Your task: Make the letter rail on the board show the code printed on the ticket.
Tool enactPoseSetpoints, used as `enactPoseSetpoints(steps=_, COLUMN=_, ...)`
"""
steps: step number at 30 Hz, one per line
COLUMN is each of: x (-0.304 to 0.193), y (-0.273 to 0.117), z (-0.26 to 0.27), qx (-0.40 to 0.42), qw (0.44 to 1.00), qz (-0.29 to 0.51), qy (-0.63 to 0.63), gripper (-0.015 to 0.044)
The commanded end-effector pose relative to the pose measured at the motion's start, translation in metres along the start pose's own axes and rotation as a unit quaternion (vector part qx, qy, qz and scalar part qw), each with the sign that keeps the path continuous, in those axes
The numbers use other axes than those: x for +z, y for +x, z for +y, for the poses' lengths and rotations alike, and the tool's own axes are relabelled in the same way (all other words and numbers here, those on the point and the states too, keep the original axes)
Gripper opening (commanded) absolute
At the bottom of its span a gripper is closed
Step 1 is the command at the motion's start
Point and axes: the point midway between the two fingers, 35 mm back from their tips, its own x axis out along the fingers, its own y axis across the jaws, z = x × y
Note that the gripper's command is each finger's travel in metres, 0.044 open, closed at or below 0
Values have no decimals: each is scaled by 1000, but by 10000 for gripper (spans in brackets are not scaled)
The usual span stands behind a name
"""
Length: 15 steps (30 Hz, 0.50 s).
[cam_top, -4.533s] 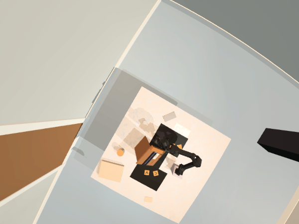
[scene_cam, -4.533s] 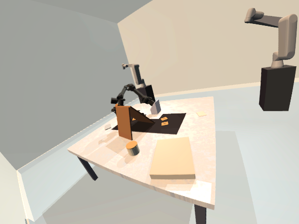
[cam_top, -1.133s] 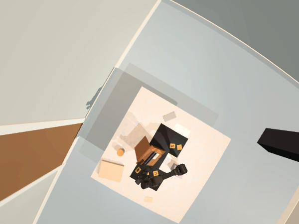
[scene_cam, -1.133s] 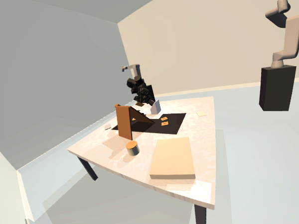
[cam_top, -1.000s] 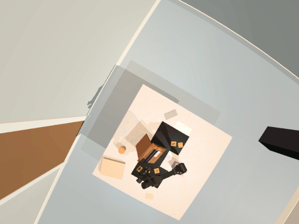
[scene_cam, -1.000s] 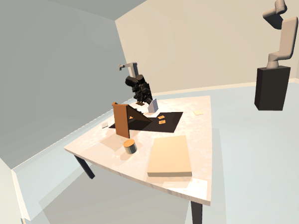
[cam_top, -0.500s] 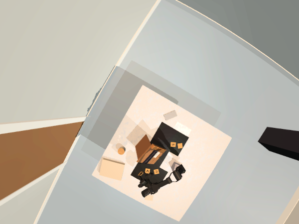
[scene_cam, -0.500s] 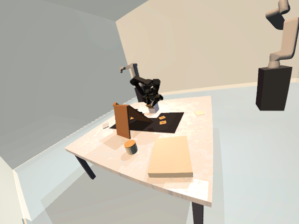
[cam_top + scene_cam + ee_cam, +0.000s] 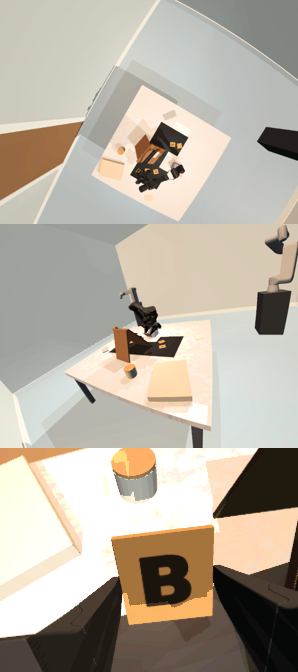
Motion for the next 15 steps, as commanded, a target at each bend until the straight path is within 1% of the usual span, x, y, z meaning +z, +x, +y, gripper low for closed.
enactPoseSetpoints(steps=1, x=-3, y=9, z=0, qx=1, qw=1000, qz=0, qy=-5, gripper=0)
enactPoseSetpoints(steps=15, x=-3, y=9, z=-2, qx=1, qw=1000, qz=0, qy=-5, gripper=0)
